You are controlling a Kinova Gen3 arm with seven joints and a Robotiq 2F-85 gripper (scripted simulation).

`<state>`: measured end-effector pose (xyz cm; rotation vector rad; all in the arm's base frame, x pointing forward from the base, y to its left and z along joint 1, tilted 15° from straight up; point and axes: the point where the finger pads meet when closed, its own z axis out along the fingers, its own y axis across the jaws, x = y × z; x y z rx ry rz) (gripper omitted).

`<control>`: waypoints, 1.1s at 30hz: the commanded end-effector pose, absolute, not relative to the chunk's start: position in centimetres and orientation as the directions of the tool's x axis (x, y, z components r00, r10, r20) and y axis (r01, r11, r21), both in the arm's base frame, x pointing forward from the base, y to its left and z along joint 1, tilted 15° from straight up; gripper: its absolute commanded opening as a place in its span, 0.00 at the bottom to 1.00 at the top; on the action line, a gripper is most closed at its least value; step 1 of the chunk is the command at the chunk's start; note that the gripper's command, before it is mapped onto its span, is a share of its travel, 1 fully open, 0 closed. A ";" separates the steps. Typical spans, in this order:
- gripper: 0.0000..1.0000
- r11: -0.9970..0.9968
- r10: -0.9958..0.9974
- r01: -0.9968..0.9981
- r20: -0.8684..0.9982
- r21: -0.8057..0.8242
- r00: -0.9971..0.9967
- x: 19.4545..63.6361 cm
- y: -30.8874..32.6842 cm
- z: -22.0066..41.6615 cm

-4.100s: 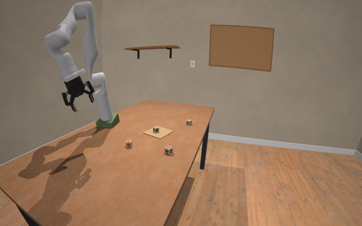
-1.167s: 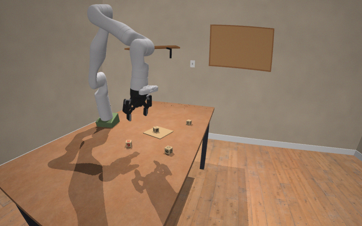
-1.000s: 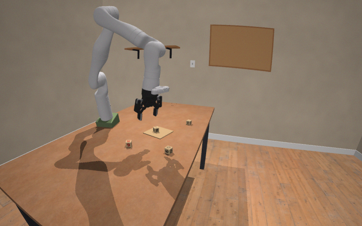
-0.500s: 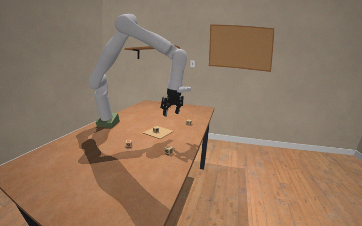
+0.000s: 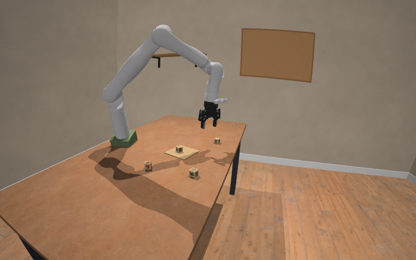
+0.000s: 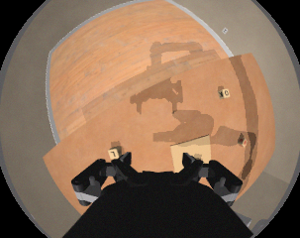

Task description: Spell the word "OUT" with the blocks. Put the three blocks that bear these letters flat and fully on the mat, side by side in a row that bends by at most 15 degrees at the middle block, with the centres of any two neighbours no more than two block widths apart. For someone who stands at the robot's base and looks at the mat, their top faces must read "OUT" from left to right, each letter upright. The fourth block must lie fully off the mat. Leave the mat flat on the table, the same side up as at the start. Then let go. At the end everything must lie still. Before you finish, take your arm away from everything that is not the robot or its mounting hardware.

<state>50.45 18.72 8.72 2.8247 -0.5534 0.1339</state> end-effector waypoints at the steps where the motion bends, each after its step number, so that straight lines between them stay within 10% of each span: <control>1: 1.00 -0.903 -0.335 -0.359 0.139 0.237 0.932 49.6 22.2 7.2; 33: 1.00 -0.890 -0.382 -0.415 0.187 0.189 0.905 46.3 32.8 3.1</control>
